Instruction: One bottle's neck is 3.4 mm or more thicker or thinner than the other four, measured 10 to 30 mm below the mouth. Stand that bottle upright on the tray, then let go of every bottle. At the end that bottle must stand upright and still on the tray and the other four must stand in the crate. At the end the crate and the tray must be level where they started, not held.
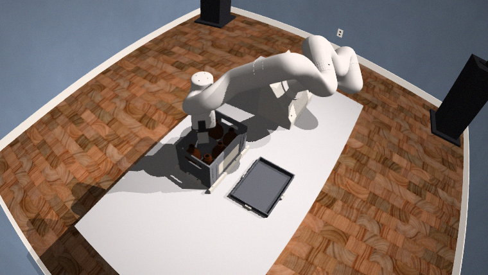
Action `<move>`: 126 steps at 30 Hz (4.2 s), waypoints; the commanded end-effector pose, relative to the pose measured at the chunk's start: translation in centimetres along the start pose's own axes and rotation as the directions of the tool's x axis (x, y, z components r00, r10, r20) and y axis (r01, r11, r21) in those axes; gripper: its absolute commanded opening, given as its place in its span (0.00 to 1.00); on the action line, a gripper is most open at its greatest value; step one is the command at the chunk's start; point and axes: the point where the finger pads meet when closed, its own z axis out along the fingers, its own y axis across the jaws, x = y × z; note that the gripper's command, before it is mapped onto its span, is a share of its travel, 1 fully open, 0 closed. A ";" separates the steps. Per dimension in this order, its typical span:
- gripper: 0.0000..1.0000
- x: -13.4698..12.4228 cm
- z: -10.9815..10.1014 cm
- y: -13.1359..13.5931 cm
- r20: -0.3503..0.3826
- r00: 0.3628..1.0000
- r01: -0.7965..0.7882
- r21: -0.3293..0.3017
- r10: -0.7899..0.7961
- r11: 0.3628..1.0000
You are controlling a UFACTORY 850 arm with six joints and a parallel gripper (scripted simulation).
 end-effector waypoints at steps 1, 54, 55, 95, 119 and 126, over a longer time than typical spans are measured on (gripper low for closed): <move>0.00 0.0 -0.1 0.1 -0.001 1.000 0.001 -0.002 -0.001 1.000; 0.65 0.0 -0.1 0.1 -0.001 1.000 0.001 -0.002 -0.001 1.000; 0.65 0.0 -0.1 0.1 -0.001 1.000 0.001 -0.002 -0.001 1.000; 0.65 0.0 -8.4 0.1 -0.001 1.000 0.001 -0.002 -0.001 1.000; 0.00 0.0 -8.6 0.1 -0.001 1.000 0.001 -0.002 -0.001 1.000; 0.00 0.0 -8.6 0.1 -0.001 1.000 0.001 -0.002 -0.001 1.000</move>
